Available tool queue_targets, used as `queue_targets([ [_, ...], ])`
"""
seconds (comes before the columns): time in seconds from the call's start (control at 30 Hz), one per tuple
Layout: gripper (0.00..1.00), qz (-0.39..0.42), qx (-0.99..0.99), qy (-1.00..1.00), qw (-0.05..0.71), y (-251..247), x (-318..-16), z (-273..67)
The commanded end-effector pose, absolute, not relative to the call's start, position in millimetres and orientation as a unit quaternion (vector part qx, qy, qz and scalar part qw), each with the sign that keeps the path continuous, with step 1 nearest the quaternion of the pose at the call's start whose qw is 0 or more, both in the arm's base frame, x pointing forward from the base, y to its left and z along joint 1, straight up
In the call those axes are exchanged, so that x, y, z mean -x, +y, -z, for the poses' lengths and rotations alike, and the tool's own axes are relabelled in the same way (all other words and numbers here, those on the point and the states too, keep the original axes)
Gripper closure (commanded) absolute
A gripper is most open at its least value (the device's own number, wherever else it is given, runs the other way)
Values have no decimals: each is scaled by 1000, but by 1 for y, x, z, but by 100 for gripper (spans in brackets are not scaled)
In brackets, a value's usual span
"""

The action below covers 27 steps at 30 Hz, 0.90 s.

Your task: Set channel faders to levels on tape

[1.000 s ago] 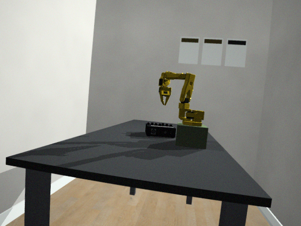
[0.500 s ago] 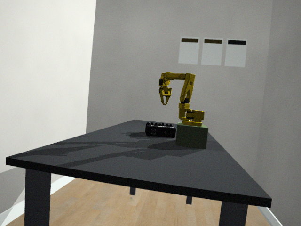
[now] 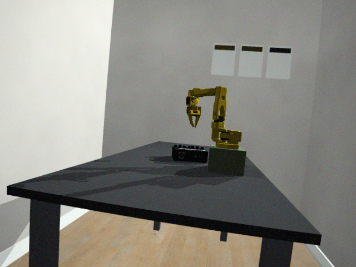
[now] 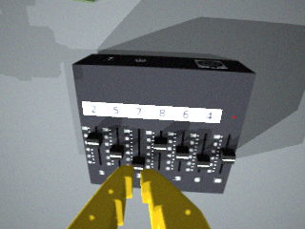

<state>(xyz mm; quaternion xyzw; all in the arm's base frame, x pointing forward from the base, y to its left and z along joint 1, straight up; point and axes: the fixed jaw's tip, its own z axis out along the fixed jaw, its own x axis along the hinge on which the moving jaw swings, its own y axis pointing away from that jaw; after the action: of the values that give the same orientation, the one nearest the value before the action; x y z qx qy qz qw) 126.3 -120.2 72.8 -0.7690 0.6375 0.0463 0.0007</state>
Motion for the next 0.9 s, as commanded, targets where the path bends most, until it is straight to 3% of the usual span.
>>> queue_targets([
  [0.0, 100, -74, 771, 633, 5, -131, -130, -61],
  [0.4, 100, -119, 775, 621, 15, -148, -133, -33],
  [0.87, 100, -122, 775, 620, 16, -149, -133, -31],
])
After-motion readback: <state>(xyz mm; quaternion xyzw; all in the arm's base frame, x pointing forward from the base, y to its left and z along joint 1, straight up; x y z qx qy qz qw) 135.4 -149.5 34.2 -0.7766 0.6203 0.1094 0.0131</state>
